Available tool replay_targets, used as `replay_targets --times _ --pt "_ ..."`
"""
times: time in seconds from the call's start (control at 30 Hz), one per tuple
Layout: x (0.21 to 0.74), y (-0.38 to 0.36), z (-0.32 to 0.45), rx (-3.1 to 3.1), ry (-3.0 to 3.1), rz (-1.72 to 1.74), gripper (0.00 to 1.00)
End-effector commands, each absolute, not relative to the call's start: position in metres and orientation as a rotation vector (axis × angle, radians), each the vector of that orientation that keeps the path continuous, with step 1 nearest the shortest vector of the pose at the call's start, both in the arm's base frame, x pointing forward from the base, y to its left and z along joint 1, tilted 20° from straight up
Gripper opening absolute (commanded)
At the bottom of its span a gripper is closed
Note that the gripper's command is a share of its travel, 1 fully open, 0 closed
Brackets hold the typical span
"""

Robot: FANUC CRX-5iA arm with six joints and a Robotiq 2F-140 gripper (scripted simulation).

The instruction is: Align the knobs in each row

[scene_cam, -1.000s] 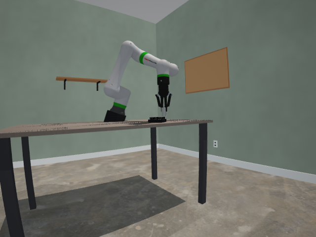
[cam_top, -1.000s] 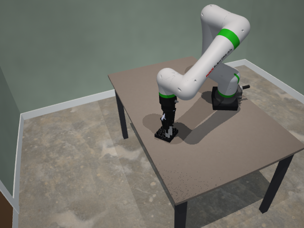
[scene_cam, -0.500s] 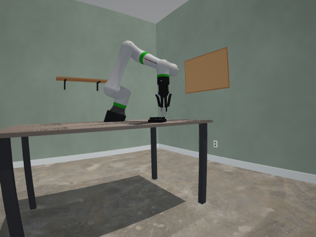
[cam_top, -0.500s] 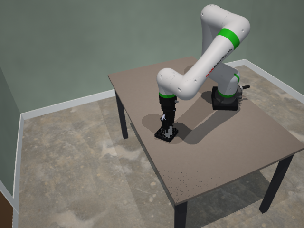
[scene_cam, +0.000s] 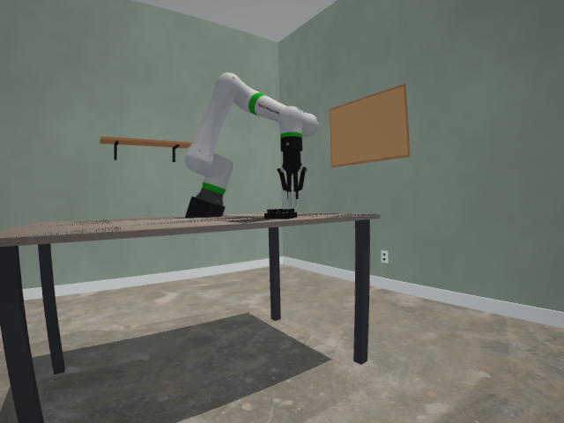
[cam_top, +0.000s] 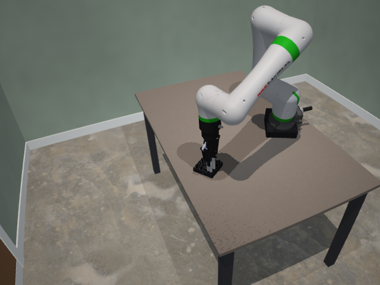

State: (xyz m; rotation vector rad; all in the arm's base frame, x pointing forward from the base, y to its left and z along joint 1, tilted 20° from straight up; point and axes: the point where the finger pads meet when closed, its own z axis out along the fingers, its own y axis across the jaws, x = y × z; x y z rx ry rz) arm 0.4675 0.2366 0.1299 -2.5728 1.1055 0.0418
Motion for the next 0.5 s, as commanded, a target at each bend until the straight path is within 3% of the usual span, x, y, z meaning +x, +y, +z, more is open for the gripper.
replay_targets --times 0.0,0.47 --pt "0.4676 0.2366 0.1300 -2.572 1.106 0.041 0.12" --pt "0.4682 0.2384 0.1246 -2.572 1.106 0.041 0.12"
